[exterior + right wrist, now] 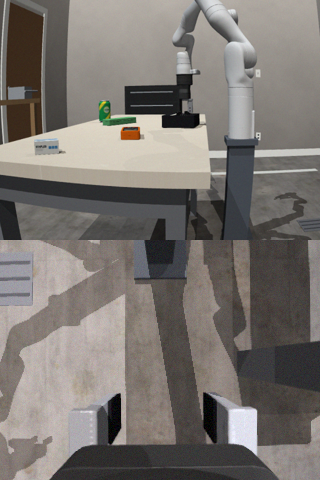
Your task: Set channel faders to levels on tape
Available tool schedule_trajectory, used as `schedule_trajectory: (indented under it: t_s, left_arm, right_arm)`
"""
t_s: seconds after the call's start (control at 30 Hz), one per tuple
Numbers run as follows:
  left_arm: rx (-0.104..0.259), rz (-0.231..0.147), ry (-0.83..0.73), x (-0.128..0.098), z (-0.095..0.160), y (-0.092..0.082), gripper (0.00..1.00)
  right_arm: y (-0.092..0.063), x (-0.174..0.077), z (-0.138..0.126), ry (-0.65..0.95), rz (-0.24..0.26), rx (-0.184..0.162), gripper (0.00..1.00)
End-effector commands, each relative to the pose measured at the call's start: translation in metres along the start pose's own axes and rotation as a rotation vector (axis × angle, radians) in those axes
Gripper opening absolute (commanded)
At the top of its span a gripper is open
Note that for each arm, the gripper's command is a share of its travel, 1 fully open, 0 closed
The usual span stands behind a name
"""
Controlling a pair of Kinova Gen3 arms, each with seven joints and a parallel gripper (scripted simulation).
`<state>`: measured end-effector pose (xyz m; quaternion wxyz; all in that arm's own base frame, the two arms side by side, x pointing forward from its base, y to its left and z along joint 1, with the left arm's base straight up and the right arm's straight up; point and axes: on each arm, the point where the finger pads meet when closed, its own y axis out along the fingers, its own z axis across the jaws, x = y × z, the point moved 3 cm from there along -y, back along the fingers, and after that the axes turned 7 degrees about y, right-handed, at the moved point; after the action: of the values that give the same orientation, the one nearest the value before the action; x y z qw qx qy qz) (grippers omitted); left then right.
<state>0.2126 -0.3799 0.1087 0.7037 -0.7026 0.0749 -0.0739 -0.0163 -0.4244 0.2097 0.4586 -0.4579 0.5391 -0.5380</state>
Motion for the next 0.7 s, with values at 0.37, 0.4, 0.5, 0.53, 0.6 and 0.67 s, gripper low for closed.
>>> schedule_trajectory:
  t_s: [0.37,0.4,0.5,0.53,0.6,0.67]
  left_arm:
    - [-0.001,-0.002,0.0,0.0006,-0.0003,-0.0008,0.0]
    - [-0.001,-0.002,0.0,0.0008,-0.0003,-0.0008,0.0]
    - [-0.001,-0.002,0.0,0.0013,-0.0003,-0.0008,0.0]
    - [-0.001,-0.002,0.0,0.0016,-0.0002,-0.0008,0.0]
    - [-0.001,-0.002,0.0,0.0022,-0.0002,-0.0008,0.0]
    - [-0.001,-0.002,0.0,0.0029,-0.0001,-0.0008,0.0]
  right_arm:
    - [-0.0007,0.0004,0.0,0.0,-0.002,0.001,1.0]
    - [-0.0007,0.0004,0.0,0.0,-0.002,0.001,1.0]
    - [-0.0007,0.0004,0.0,0.0,-0.002,0.001,1.0]
    - [-0.0007,0.0004,0.0,0.0,-0.002,0.001,1.0]
    - [-0.0007,0.0004,0.0,0.0,-0.002,0.001,1.0]
    - [-0.0007,0.0004,0.0,0.0,-0.002,0.001,1.0]
